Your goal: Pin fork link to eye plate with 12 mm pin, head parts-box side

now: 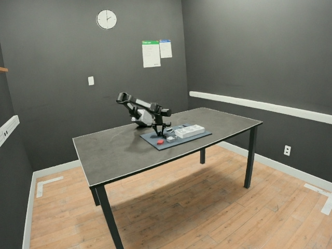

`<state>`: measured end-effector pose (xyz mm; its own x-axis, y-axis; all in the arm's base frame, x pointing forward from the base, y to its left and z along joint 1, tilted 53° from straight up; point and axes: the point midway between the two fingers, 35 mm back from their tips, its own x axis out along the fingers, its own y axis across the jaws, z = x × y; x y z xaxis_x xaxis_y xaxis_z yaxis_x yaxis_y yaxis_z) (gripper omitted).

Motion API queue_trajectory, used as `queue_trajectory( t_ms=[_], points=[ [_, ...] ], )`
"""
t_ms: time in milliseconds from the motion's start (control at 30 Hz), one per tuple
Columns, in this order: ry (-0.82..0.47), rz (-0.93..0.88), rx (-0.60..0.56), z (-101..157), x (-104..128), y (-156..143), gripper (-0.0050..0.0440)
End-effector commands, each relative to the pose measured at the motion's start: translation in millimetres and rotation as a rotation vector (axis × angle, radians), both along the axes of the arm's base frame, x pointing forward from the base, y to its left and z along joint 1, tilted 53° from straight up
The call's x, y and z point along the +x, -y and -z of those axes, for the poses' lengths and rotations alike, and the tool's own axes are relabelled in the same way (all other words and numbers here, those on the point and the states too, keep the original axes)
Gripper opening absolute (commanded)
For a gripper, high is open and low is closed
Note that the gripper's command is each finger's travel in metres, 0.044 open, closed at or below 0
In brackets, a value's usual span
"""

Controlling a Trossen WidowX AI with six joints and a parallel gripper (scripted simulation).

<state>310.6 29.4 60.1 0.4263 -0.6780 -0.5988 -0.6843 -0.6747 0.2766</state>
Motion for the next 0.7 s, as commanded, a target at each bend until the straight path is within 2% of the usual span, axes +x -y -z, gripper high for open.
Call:
queue_trajectory(
  t_ms=[0, 667],
  points=[
    [0.027, -0.005, 0.016, -8.0, 2.4, -5.9, -0.005],
    [0.031, -0.005, 0.017, -18.5, -4.3, -16.3, -0.005]
  ],
)
